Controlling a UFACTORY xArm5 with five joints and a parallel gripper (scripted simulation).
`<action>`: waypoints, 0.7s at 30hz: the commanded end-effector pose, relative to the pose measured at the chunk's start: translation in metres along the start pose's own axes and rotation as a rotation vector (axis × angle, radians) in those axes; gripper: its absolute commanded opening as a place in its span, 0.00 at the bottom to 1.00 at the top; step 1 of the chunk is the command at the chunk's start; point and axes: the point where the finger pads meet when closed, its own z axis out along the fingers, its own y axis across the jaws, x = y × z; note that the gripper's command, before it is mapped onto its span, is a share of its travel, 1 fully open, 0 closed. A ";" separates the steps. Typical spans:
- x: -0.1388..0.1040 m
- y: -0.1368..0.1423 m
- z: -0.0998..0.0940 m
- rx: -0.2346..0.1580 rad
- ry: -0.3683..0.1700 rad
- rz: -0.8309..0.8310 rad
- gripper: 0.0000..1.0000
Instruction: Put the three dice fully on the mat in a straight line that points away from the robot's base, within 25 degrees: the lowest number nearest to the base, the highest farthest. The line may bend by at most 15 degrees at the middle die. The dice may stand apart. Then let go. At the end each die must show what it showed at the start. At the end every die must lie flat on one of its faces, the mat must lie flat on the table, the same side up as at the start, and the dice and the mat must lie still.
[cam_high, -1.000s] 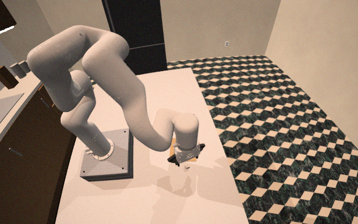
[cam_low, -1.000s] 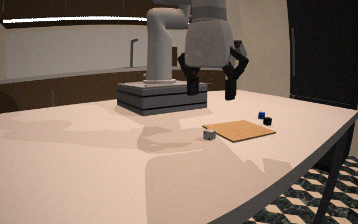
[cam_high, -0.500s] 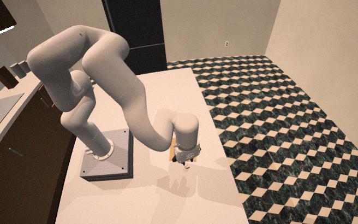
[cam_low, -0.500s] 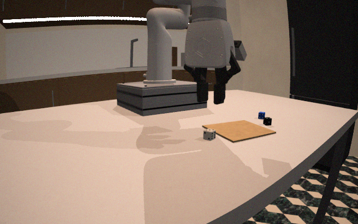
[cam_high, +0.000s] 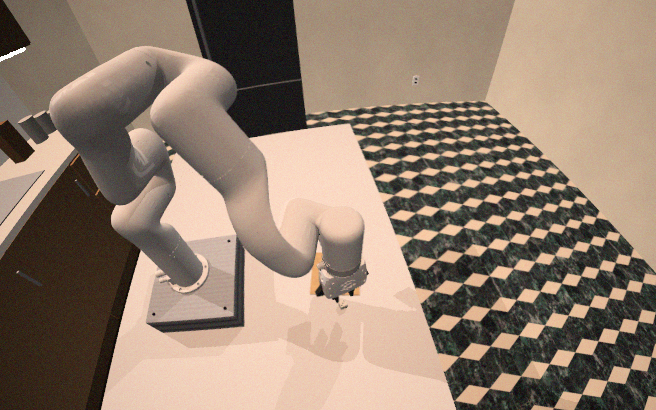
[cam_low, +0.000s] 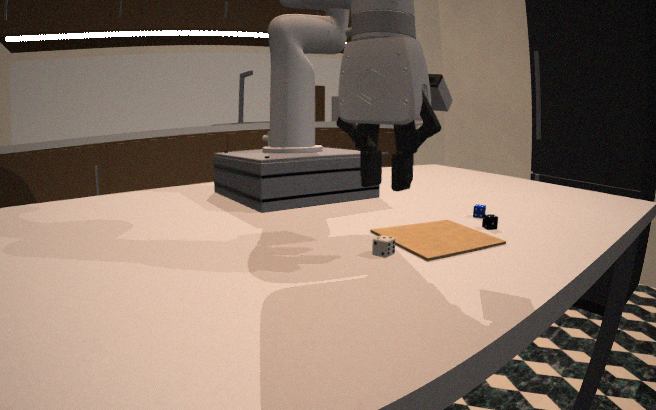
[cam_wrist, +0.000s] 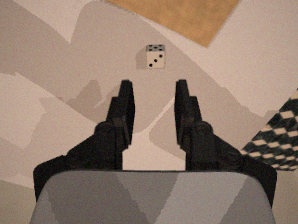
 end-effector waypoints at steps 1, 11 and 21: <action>-0.001 0.001 -0.001 -0.003 -0.002 0.000 0.36; -0.001 0.001 0.000 -0.003 -0.002 0.000 0.36; -0.001 0.001 0.004 -0.003 -0.002 0.000 0.36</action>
